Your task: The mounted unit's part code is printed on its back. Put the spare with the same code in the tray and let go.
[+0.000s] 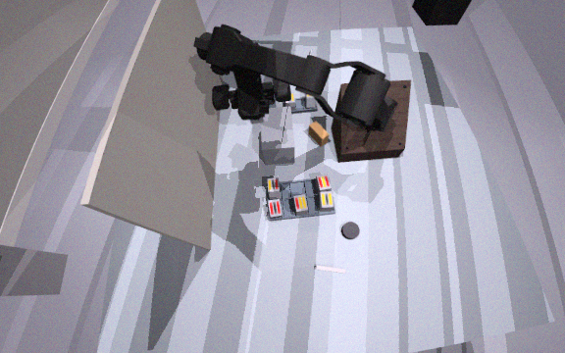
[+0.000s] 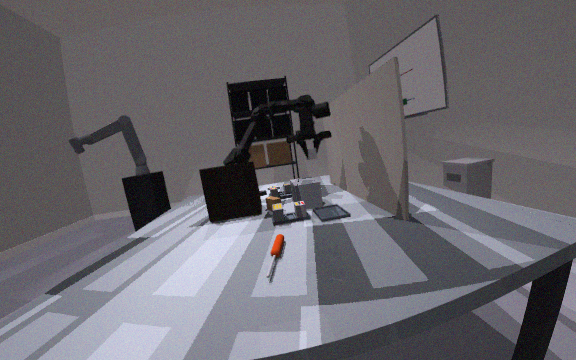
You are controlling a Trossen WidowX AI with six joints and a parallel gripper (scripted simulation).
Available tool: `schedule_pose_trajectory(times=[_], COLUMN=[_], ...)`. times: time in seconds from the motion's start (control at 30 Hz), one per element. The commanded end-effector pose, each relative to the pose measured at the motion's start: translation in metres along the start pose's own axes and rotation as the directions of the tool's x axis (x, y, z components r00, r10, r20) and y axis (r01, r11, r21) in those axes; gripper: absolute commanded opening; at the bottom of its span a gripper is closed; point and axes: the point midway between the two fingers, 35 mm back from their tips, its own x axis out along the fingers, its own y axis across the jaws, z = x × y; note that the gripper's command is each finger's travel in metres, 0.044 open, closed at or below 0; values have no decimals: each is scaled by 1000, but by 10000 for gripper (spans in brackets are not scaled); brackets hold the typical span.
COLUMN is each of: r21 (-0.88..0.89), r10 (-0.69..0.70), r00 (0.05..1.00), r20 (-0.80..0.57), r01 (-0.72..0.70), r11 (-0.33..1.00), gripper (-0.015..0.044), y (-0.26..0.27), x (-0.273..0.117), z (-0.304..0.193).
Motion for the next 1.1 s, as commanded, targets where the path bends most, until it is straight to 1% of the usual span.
schedule_pose_trajectory(times=[0.0, 0.5, 1.07], r21=[-4, -16, -33], r10=[2, 5, 5], r00=[1000, 1000, 1000], r20=[-2, 7, 30], r01=[-2, -5, -4], r11=[1000, 1000, 999], gripper=[0, 0, 0], y=[-4, -8, 11], x=[1, 9, 29], z=[-22, -105, -194])
